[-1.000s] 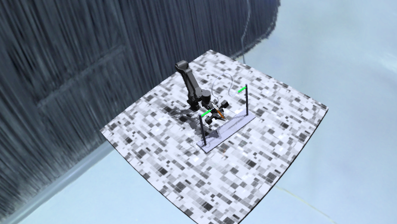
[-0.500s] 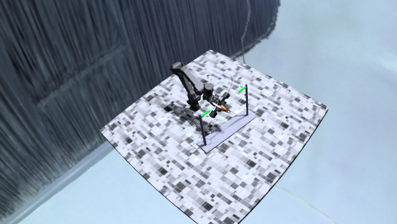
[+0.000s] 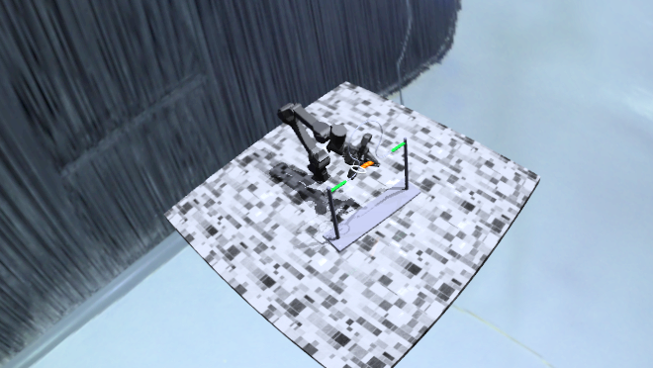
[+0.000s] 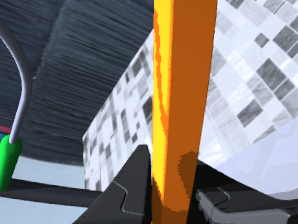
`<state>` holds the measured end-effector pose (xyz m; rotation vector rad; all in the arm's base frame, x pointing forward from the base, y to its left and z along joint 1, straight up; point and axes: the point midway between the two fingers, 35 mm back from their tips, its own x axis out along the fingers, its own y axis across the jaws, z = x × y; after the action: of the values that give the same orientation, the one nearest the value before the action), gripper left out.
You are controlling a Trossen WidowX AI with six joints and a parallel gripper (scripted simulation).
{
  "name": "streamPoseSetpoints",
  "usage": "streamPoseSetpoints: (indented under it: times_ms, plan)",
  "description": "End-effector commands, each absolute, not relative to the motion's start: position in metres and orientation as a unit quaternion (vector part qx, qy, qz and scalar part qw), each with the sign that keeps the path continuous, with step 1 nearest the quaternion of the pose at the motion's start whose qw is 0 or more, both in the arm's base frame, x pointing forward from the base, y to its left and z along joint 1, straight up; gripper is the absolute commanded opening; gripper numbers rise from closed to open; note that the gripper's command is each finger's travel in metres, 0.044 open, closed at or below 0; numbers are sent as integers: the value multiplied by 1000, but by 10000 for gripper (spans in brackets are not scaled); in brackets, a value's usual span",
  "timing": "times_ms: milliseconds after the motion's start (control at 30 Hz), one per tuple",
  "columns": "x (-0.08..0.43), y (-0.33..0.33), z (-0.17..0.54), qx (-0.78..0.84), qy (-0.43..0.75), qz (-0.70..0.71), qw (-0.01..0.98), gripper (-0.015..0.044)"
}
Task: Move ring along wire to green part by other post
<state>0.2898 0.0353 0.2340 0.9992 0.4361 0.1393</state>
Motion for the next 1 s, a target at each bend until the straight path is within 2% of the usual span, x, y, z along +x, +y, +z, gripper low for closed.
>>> streamPoseSetpoints:
  times_ms: [0, 200, 967]
  plan:
    - [282, 41, 249, 510, 226, 93, 824, -150]
    - [273, 47, 274, 567, 243, 137, 775, -150]
    - [271, 48, 360, 751, 184, 216, 597, -150]
